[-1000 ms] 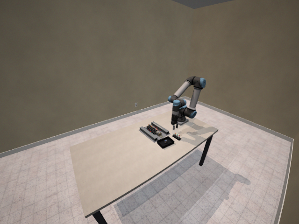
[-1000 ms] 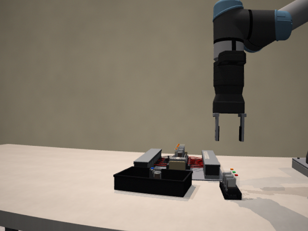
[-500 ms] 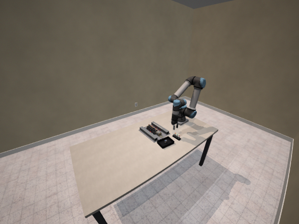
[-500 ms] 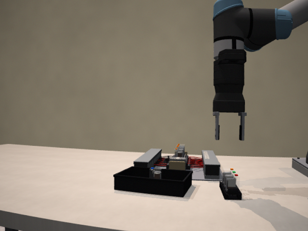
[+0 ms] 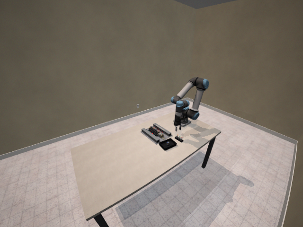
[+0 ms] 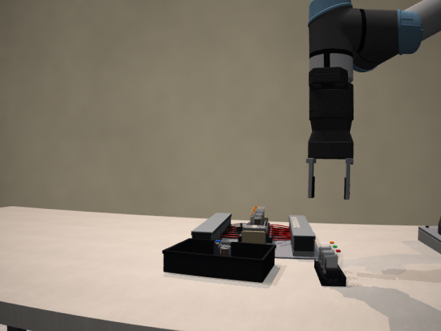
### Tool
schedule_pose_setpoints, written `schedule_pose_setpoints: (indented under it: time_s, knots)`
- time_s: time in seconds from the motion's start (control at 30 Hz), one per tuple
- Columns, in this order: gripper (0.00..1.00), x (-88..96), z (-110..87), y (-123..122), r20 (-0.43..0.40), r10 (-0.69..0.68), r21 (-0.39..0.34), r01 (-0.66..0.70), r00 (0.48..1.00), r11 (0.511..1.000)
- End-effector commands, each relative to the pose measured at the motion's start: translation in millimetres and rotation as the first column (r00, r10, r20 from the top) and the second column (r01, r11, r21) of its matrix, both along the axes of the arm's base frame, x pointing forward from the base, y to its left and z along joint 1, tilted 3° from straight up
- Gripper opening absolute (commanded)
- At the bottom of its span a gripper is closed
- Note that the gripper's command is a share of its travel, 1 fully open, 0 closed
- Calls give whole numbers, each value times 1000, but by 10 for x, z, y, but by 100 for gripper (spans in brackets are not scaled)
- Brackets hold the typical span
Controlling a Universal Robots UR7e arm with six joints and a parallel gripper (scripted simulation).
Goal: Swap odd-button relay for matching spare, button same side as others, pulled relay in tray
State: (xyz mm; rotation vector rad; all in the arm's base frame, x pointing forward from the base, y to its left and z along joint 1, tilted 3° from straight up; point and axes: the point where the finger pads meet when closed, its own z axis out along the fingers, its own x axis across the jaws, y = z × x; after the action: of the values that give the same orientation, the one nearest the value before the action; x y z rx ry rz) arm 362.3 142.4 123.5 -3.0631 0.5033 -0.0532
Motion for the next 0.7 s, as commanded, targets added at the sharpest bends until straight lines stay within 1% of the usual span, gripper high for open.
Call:
schedule_pose_setpoints:
  time_s: [0.0, 0.07, 0.13, 0.23, 0.63, 0.67]
  knots:
    - [100, 4, 4, 1, 0, -9, -1, 9, 1000, 1000]
    - [100, 4, 4, 1, 0, -9, -1, 9, 1000, 1000]
    - [100, 3, 2, -1, -2, -97, 3, 97, 995, 995]
    - [100, 3, -2, -5, -7, -233, 7, 233, 972, 972]
    - [100, 3, -2, -5, -7, -233, 7, 233, 972, 972]
    - [100, 3, -3, -5, -9, -274, 9, 275, 962, 962]
